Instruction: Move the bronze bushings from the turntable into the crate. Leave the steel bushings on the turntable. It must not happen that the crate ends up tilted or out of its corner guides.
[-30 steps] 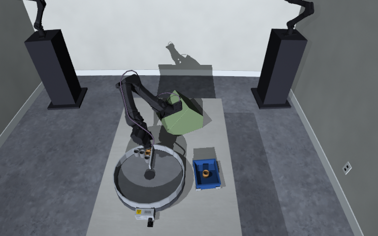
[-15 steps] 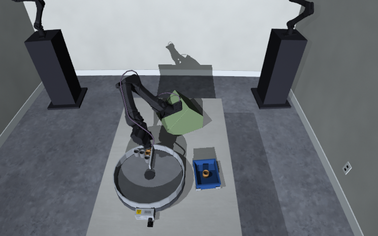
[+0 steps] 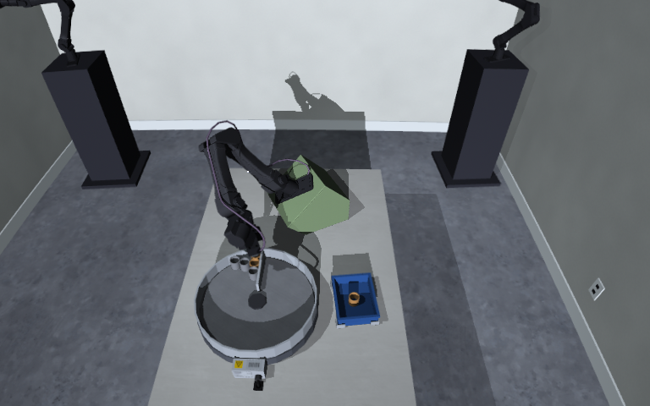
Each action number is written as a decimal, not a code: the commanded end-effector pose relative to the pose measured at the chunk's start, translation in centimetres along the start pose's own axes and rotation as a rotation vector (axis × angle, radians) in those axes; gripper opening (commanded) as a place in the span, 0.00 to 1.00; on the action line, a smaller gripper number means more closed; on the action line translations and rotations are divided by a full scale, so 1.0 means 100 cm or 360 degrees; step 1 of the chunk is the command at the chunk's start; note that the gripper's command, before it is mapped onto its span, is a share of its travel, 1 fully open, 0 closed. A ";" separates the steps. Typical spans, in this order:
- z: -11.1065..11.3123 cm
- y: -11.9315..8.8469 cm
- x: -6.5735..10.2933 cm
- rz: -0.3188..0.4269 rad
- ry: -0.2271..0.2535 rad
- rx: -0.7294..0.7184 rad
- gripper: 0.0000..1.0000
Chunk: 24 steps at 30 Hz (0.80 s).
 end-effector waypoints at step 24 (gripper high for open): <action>-0.006 0.009 0.017 -0.0090 -0.0016 -0.0030 0.13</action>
Point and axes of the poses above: the point where the finger pads meet when closed, its own x axis back along the fingers, its own z axis across the jaws, y = z × x, the point moved 4 cm from there along x, back along the fingers, and after that the axes turned 10 degrees about -x, right-handed, at the moved point
